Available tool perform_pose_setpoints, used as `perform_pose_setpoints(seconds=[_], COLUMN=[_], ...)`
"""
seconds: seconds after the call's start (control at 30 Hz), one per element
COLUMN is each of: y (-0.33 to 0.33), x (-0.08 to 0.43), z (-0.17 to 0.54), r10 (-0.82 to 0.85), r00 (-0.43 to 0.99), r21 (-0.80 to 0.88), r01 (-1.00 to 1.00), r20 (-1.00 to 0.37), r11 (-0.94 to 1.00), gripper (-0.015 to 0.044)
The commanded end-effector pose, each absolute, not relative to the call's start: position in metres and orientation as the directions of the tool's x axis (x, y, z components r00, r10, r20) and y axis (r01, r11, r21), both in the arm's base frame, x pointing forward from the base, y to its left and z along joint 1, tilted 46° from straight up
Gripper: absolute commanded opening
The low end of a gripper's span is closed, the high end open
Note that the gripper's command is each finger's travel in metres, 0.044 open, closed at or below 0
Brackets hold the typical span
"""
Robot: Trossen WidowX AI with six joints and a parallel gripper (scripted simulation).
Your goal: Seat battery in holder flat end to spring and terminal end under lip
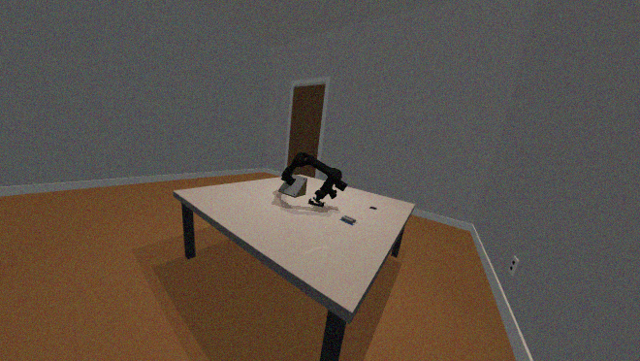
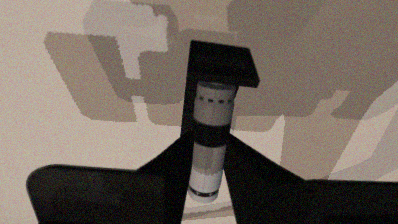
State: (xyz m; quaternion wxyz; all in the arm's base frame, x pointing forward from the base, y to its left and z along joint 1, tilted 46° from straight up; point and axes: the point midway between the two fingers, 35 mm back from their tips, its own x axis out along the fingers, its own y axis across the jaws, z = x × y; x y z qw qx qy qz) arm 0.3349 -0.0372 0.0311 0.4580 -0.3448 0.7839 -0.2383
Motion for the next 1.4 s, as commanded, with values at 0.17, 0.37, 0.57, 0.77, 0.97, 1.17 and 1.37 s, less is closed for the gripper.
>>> perform_pose_setpoints(seconds=[0.17,0.37,0.57,0.77,0.97,1.17,1.37], y=[-0.0374,-0.0382,-0.039,-0.0399,-0.0408,-0.0418,-0.0427], x=[0.3368,0.3361,0.3355,0.3347,0.3339,0.3331,0.3322], z=[0.0273,0.0263,0.0253,0.0245,0.0238,0.0232,0.0226], r10=[-0.756,-0.753,-0.75,-0.746,-0.743,-0.739,-0.734], r00=[-0.307,-0.286,-0.264,-0.242,-0.22,-0.198,-0.175], r21=[-0.685,-0.682,-0.68,-0.678,-0.676,-0.675,-0.673], r01=[-0.322,-0.319,-0.316,-0.313,-0.31,-0.308,-0.305], r20=[-0.578,-0.593,-0.607,-0.62,-0.633,-0.645,-0.656], r11=[0.654,0.658,0.661,0.665,0.668,0.671,0.674], gripper=[0.006,0.006,0.006,0.006,0.006,0.006,0.006])
